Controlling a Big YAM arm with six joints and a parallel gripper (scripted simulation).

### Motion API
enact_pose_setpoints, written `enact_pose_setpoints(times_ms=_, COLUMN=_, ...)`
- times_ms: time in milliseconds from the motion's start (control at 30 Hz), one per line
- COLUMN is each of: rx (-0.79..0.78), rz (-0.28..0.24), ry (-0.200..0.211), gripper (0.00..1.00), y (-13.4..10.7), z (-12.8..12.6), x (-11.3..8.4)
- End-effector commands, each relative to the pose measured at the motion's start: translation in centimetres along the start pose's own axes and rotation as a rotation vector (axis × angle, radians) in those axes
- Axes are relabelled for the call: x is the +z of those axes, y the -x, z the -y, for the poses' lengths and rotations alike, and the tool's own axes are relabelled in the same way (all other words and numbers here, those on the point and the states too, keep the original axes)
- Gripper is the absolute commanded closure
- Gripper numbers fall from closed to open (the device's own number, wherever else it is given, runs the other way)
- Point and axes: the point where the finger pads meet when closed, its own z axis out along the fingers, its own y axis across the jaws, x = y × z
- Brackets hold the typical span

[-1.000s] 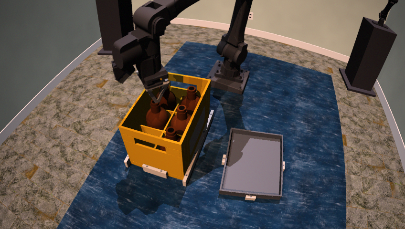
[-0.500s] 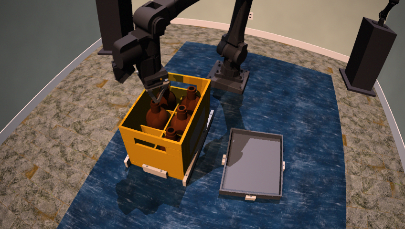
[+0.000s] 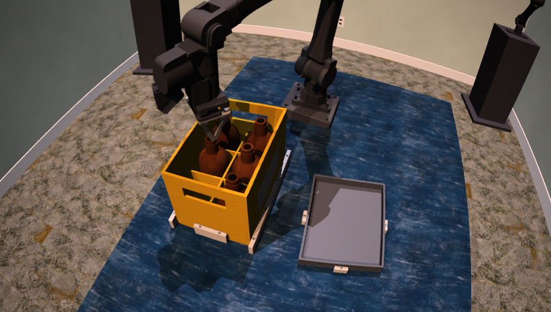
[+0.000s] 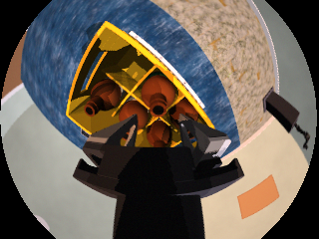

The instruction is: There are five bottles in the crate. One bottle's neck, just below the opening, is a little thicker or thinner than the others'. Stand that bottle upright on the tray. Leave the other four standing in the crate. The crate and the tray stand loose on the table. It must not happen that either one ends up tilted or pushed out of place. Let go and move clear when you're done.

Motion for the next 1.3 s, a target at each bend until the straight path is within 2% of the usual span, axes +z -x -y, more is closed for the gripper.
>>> enact_pose_setpoints(times_ms=0, rx=0.0, rz=0.008, ry=0.006, gripper=0.39, y=0.4, z=-0.6, x=0.1)
enact_pose_setpoints(times_ms=533, rx=0.002, rz=-0.003, ry=0.002, gripper=0.39, y=0.2, z=-0.5, x=1.8)
enact_pose_setpoints(times_ms=567, rx=-0.002, rz=0.049, ry=0.021, gripper=0.39, y=2.1, z=-1.2, x=-0.2)
enact_pose_setpoints(times_ms=667, rx=0.003, rz=-0.003, ry=0.002, gripper=0.39, y=0.2, z=-0.5, x=2.2)
enact_pose_setpoints(times_ms=1000, rx=0.001, rz=-0.003, ry=0.003, gripper=0.39, y=0.2, z=-0.6, x=3.4)
enact_pose_setpoints(times_ms=1133, rx=0.003, rz=0.015, ry=0.009, gripper=0.39, y=0.8, z=-0.5, x=3.0)
enact_pose_setpoints(times_ms=1167, rx=0.006, rz=-0.001, ry=0.003, gripper=0.39, y=0.2, z=-0.3, x=3.7)
enact_pose_setpoints(times_ms=1267, rx=0.004, rz=0.002, ry=0.004, gripper=0.39, y=0.4, z=-0.5, x=3.9)
